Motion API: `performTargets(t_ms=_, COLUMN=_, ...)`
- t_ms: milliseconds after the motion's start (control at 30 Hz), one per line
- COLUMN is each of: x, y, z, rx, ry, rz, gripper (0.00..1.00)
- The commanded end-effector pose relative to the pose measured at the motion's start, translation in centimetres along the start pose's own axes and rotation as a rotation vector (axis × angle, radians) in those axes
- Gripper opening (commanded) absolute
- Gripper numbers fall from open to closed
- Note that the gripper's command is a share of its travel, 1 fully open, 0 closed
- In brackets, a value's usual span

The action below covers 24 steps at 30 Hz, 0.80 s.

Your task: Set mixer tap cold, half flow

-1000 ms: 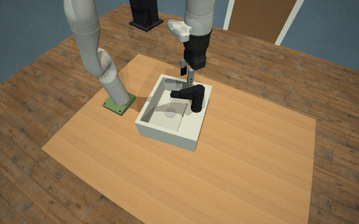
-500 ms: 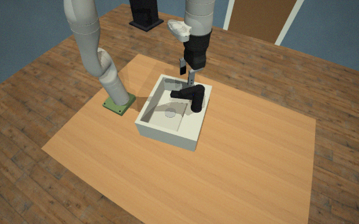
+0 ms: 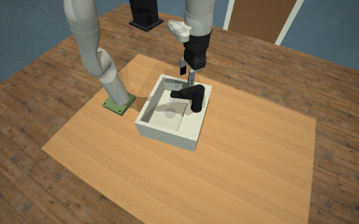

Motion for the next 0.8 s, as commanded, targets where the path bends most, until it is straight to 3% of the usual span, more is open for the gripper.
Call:
performTargets(t_ms=0, x=0.0, y=0.0, z=0.0, rx=0.000, ry=-0.001, rz=-0.001, gripper=1.00)
performTargets(t_ms=767, x=2.8, y=0.0, z=0.0, rx=0.000, ry=-0.001, rz=-0.001, gripper=1.00)
Point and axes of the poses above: the point where the finger pads meet when closed, its own x axis out along the fingers, its own y axis across the jaws, z = x × y, the point moved 8 cm from there along -x, back along the fingers, and after that the axes turned 13 degrees about x, right-handed, at the moved point
